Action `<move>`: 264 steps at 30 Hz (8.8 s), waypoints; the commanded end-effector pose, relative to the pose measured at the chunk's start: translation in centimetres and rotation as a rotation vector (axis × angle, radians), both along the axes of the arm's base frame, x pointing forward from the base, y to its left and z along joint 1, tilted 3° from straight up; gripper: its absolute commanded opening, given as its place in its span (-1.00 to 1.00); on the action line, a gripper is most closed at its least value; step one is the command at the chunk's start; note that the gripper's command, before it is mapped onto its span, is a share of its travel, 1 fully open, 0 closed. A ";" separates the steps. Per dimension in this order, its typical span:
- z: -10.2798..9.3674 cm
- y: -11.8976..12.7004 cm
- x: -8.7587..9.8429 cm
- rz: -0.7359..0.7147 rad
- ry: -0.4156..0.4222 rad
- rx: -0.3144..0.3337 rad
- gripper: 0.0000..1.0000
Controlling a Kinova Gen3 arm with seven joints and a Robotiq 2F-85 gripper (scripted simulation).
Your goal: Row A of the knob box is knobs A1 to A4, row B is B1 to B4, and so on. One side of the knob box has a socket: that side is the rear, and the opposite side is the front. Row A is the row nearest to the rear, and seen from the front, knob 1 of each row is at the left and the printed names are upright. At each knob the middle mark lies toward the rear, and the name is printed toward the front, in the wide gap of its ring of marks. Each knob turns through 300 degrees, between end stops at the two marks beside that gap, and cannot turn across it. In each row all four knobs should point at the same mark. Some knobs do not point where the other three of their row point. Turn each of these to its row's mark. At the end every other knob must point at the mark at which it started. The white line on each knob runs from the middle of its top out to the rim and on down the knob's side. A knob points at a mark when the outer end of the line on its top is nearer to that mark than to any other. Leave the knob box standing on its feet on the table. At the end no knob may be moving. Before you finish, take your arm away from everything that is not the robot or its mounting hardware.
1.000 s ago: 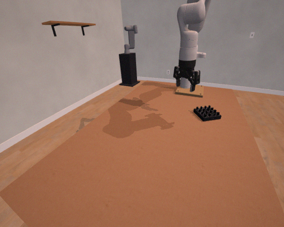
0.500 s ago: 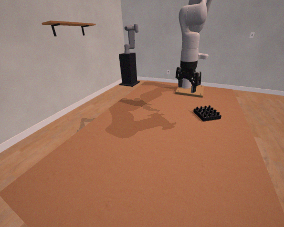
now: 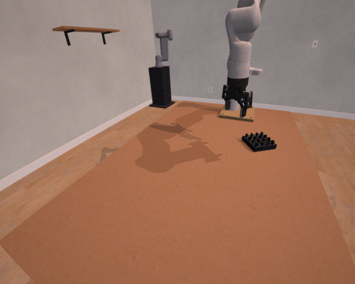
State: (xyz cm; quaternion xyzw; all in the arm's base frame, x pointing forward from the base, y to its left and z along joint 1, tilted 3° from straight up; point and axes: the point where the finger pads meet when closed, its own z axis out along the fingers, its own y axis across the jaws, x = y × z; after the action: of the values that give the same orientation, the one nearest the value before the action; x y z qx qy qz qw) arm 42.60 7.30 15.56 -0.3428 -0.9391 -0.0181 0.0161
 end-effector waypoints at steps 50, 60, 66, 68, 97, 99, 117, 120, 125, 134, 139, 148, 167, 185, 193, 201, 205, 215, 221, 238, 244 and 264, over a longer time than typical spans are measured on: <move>-1.5 2.4 -1.2 -0.275 0.015 0.003 1.00; -1.8 3.0 -1.5 -0.345 0.019 0.003 1.00; -1.8 3.0 -1.5 -0.345 0.019 0.003 1.00; -2.0 3.1 -1.6 -0.369 0.020 0.003 1.00; -2.7 4.2 -2.3 -0.518 0.026 0.002 1.00; -2.7 4.2 -2.3 -0.518 0.026 0.002 1.00; -3.2 4.9 -2.7 -0.618 0.030 0.000 1.00; -3.3 5.0 -2.8 -0.641 0.031 0.000 1.00; -3.3 5.1 -2.9 -0.652 0.031 0.000 1.00; -3.6 5.4 -3.1 -0.706 0.033 -0.001 1.00; -3.7 5.6 -3.3 -0.738 0.034 -0.001 1.00; -3.9 5.9 -3.5 -0.781 0.035 -0.002 1.00; -4.3 6.4 -3.9 -0.874 0.036 -0.003 1.00; -4.6 6.8 -4.2 -0.954 0.037 -0.004 1.00; -4.8 7.0 -4.4 -0.993 0.037 -0.005 1.00; -4.9 7.2 -4.5 -1.022 0.037 -0.005 1.00; -5.0 7.3 -4.7 -1.050 0.037 -0.006 1.00; -5.1 7.5 -4.8 -1.078 0.037 -0.006 1.00; -5.2 7.6 -4.9 -1.106 0.037 -0.006 1.00; -5.5 7.9 -5.2 -1.185 0.036 -0.006 1.00; -5.8 8.3 -5.6 -1.260 0.035 -0.006 1.00; -6.9 9.4 -6.9 -1.592 0.024 -0.001 1.00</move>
State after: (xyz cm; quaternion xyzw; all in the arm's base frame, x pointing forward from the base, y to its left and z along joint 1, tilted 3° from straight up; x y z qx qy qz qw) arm 36.02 16.31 8.82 -0.9100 -0.4140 -0.0214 0.0097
